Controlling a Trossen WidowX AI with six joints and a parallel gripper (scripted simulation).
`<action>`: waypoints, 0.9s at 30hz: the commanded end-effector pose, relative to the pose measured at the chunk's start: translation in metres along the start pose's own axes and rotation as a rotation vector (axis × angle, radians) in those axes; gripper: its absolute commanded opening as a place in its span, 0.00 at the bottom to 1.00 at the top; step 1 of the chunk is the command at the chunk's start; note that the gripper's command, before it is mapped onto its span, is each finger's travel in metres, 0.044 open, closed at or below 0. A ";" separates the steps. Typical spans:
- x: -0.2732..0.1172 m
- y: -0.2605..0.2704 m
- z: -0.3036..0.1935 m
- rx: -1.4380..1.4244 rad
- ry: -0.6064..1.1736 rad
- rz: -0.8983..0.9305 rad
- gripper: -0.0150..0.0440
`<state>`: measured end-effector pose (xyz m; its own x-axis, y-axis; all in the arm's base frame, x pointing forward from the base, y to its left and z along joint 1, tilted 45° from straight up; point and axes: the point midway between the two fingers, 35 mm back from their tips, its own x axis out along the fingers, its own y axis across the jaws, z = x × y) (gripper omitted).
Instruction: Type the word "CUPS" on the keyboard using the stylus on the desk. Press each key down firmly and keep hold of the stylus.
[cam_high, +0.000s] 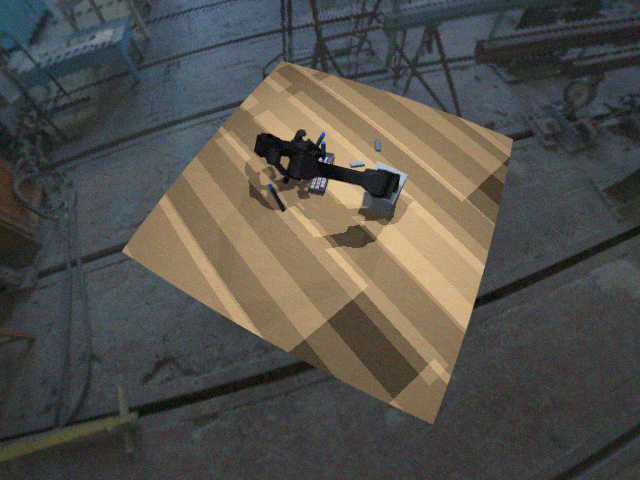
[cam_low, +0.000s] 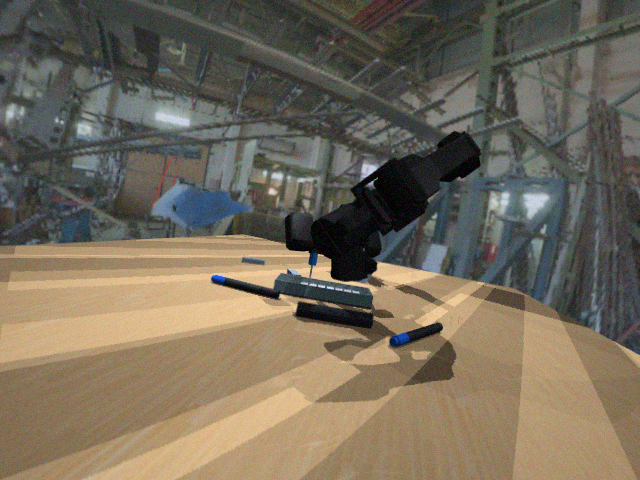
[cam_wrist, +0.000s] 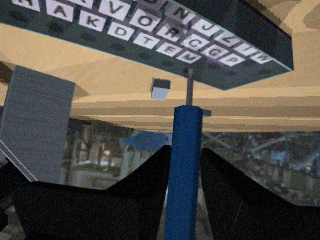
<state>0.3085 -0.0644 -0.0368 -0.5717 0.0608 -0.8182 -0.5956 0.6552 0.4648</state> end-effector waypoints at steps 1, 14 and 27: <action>0.002 0.000 0.001 0.006 -0.003 0.005 0.30; 0.001 -0.003 0.003 0.006 -0.004 0.004 0.39; 0.001 -0.001 0.003 0.006 -0.004 0.004 0.39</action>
<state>0.3104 -0.0643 -0.0400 -0.5725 0.0628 -0.8175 -0.5930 0.6569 0.4657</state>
